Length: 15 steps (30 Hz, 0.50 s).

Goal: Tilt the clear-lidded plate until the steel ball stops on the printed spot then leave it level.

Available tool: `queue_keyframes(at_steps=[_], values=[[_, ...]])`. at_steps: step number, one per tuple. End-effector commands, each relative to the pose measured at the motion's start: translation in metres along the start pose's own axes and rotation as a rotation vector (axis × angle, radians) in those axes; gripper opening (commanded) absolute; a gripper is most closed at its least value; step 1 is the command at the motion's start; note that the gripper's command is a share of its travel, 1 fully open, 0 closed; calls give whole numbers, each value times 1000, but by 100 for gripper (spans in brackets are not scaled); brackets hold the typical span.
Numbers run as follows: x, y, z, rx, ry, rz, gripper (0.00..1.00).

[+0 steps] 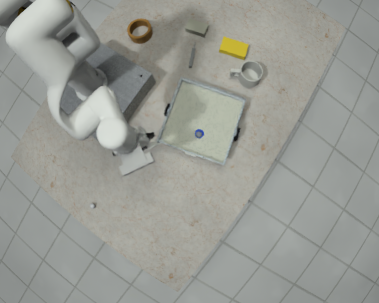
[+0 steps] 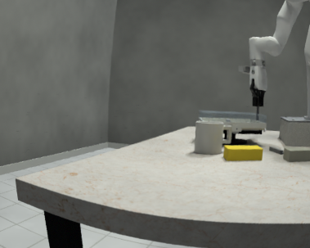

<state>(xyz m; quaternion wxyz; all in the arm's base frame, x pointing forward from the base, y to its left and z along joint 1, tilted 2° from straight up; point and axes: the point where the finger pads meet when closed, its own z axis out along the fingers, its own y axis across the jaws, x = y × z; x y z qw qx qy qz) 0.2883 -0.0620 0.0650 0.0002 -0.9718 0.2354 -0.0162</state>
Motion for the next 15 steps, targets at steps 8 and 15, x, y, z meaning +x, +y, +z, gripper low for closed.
queue_keyframes(at_steps=[8, 15], values=[[-1, -1, -1, 1, 2, -2, 0], [-1, -1, -1, 1, 2, -2, 0]])
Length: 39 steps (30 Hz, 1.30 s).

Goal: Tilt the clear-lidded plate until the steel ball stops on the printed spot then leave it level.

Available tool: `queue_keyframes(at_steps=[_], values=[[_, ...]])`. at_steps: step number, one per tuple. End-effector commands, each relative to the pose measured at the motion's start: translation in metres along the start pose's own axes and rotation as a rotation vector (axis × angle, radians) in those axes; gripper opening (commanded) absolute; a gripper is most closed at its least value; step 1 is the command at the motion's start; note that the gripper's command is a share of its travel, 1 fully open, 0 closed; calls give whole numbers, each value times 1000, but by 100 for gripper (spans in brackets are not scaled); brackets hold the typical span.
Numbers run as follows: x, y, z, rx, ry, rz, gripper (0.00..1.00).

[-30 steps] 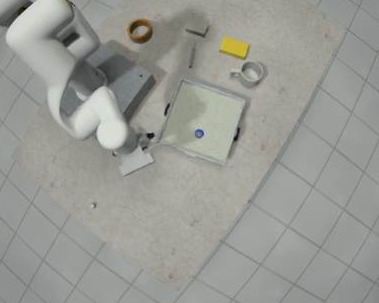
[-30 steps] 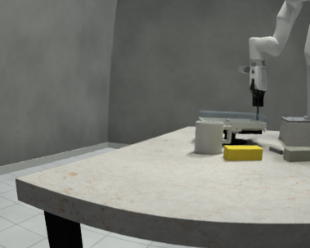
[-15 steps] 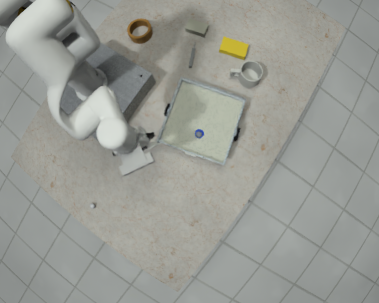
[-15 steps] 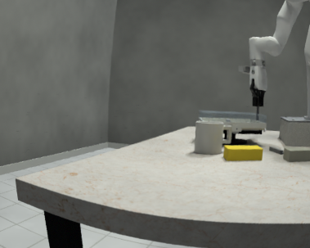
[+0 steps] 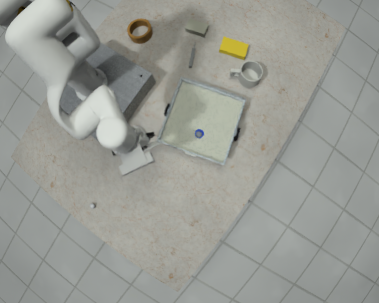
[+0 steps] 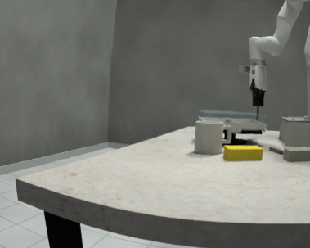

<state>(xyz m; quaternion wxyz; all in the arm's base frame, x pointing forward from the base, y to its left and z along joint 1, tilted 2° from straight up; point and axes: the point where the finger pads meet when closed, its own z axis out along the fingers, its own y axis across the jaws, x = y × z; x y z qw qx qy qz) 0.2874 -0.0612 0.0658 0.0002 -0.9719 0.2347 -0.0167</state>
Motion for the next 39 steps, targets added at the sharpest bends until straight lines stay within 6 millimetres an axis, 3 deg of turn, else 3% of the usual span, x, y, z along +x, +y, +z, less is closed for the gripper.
queue_keyframes(at_steps=[1, 39], values=[[0, 0, 0, 1, 1, -1, 0], [2, 0, 0, 1, 1, 2, 0]])
